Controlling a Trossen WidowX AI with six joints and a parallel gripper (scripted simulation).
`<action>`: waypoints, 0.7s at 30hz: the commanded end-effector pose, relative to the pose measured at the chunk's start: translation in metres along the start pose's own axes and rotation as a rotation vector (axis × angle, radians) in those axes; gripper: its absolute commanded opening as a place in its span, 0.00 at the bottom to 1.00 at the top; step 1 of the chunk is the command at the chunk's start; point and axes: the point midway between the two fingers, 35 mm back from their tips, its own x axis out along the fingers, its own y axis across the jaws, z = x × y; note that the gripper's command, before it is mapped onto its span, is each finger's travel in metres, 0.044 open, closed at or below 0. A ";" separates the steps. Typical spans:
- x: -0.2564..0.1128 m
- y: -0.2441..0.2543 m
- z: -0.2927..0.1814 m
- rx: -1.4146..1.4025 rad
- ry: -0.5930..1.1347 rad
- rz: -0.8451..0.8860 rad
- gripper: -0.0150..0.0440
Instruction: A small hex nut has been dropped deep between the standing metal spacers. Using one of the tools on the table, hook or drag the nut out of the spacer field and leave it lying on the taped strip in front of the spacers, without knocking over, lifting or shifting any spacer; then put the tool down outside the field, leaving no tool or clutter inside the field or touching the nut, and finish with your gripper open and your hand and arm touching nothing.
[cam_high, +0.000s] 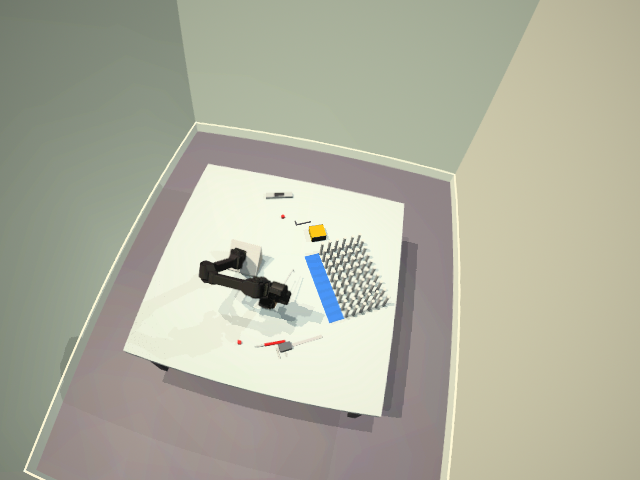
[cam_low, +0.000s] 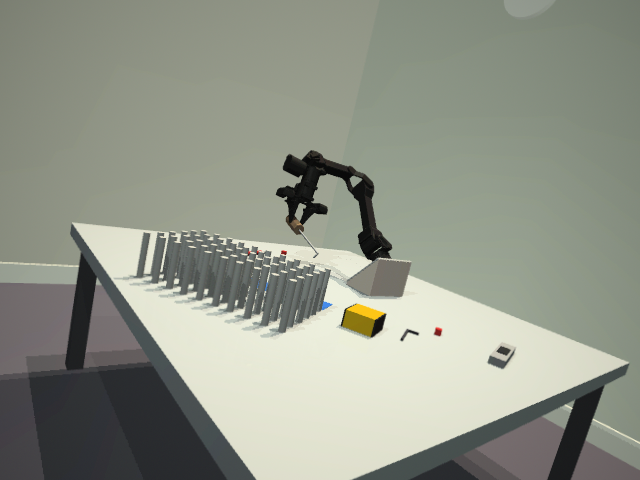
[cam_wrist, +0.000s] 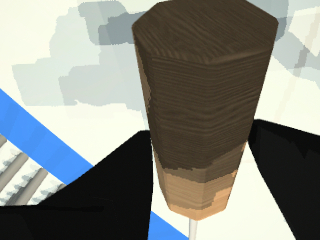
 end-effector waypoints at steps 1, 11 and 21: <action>0.002 0.005 -0.018 0.111 0.044 -0.002 0.25; 0.000 0.012 -0.051 0.374 0.125 -0.020 0.25; -0.004 0.016 -0.086 0.633 0.197 -0.069 0.25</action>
